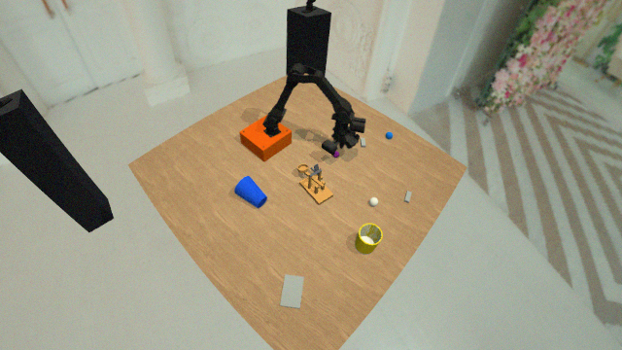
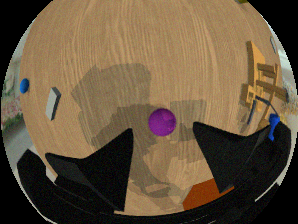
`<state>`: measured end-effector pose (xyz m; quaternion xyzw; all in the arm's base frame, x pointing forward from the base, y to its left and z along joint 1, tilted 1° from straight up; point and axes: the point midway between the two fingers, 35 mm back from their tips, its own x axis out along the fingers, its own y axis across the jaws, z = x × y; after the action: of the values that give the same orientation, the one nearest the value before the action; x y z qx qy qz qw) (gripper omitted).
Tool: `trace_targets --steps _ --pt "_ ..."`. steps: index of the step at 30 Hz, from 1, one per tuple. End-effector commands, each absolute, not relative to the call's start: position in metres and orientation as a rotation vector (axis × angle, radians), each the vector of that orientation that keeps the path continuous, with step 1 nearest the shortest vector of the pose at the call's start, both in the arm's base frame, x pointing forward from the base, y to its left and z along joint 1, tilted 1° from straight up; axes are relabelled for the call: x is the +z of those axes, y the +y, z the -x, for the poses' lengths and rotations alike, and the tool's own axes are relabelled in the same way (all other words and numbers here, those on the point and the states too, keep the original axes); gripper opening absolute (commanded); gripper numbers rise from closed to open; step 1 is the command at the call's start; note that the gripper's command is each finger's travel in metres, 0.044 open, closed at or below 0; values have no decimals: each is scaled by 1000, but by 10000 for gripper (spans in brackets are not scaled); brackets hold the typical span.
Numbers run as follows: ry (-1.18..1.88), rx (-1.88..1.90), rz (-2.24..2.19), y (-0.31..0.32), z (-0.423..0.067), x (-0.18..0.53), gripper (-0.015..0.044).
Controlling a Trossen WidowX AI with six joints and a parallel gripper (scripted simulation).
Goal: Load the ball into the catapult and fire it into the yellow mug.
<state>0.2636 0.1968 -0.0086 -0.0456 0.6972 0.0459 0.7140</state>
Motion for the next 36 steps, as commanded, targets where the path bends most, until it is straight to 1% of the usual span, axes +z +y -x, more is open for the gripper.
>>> trace_targets --steps 1,14,20,27,30,31,36 --pt "1549 97 100 196 -263 -17 300" --pt "1549 96 100 195 -262 -36 300" --pt "1549 96 100 195 -262 -36 142" --pt "1549 96 100 195 -262 -36 96" --pt "1549 97 99 196 -263 -33 17" --pt "1549 98 98 196 -263 -30 0" --pt "1549 98 97 201 -266 0 0"
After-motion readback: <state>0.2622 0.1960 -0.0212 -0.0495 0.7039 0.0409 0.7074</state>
